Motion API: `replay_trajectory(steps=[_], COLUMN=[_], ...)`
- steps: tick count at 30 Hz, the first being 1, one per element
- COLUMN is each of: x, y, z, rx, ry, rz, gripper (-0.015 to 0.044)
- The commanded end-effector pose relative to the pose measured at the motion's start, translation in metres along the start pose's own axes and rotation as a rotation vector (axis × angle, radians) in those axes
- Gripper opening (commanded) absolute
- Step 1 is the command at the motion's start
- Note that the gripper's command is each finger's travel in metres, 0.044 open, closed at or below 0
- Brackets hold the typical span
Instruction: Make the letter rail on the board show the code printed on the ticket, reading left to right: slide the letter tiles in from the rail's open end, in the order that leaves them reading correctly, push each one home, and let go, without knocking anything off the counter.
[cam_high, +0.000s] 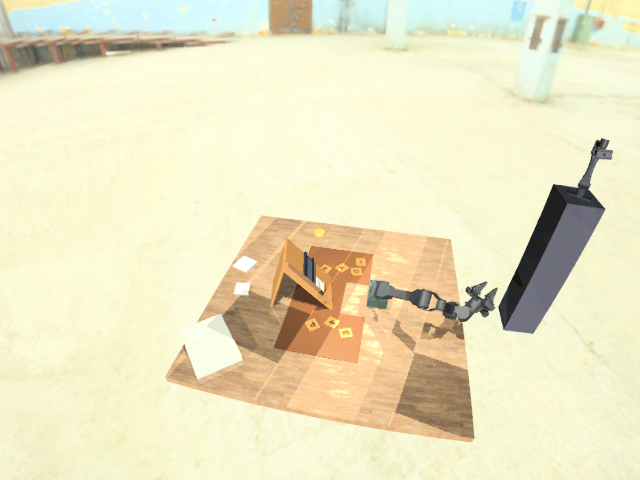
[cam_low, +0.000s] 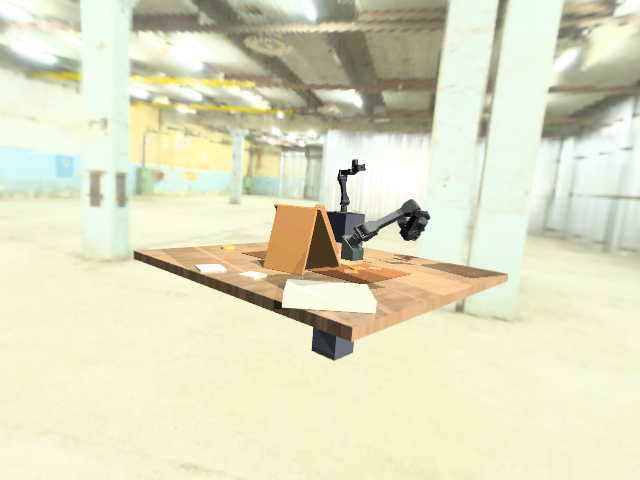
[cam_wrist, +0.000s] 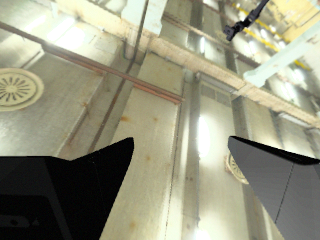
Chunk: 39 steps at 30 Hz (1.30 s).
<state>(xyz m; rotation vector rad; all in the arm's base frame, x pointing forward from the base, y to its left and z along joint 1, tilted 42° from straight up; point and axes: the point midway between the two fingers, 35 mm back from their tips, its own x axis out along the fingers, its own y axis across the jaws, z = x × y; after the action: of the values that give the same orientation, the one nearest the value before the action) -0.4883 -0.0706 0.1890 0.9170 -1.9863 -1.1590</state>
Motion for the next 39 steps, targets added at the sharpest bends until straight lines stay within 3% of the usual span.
replay_trajectory(steps=[1, 7, 22, 39], x=[-0.001, -0.026, -0.148, -0.326], y=[0.001, 0.030, 0.137, 0.254], z=[0.000, 0.021, 0.066, 0.037], rx=[-0.001, -0.054, -0.262, -0.524], ry=[-0.002, -0.098, -0.474, -0.971], rz=[0.001, 0.051, 0.209, 0.338], gripper=[0.0426, 0.0440, 0.0440, 0.0440])
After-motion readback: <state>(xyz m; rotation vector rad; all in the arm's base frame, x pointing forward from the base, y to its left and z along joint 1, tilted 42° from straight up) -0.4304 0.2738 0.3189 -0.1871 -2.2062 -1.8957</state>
